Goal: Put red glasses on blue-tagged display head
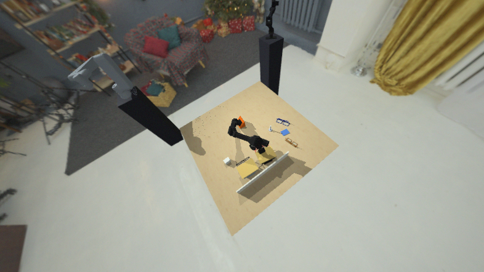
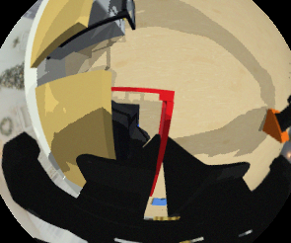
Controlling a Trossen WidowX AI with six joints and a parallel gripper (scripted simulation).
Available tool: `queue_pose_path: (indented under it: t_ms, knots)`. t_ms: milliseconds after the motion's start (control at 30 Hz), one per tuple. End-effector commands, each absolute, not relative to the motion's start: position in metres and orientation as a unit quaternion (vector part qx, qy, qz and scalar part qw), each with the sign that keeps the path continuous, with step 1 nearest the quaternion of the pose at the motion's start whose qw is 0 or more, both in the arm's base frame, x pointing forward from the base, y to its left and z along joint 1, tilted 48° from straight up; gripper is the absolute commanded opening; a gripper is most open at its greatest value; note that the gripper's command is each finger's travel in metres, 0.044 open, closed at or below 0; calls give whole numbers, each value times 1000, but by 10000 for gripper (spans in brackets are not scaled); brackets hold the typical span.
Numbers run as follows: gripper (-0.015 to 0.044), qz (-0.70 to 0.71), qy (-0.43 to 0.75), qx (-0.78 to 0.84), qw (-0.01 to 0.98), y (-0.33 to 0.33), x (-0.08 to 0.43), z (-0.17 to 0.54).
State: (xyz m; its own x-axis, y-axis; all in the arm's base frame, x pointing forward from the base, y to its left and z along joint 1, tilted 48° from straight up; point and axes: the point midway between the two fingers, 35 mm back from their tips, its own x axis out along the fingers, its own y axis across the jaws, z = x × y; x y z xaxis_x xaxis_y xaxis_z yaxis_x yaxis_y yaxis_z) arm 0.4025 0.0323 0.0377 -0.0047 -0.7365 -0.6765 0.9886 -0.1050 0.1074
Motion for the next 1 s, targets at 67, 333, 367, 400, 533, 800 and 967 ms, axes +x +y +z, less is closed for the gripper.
queue_pose_path:
  t_ms: [67, 333, 367, 400, 533, 800, 967]
  knots:
    - [0, -679, 207, 299, 638, 30, 410, 36]
    - [0, -679, 207, 299, 638, 30, 412, 36]
    - [0, -679, 207, 299, 638, 30, 412, 36]
    - [0, -679, 207, 299, 638, 29, 412, 36]
    - [0, -679, 207, 299, 638, 29, 412, 36]
    - [0, -679, 207, 299, 638, 28, 412, 35]
    - [0, -679, 207, 299, 638, 28, 412, 34]
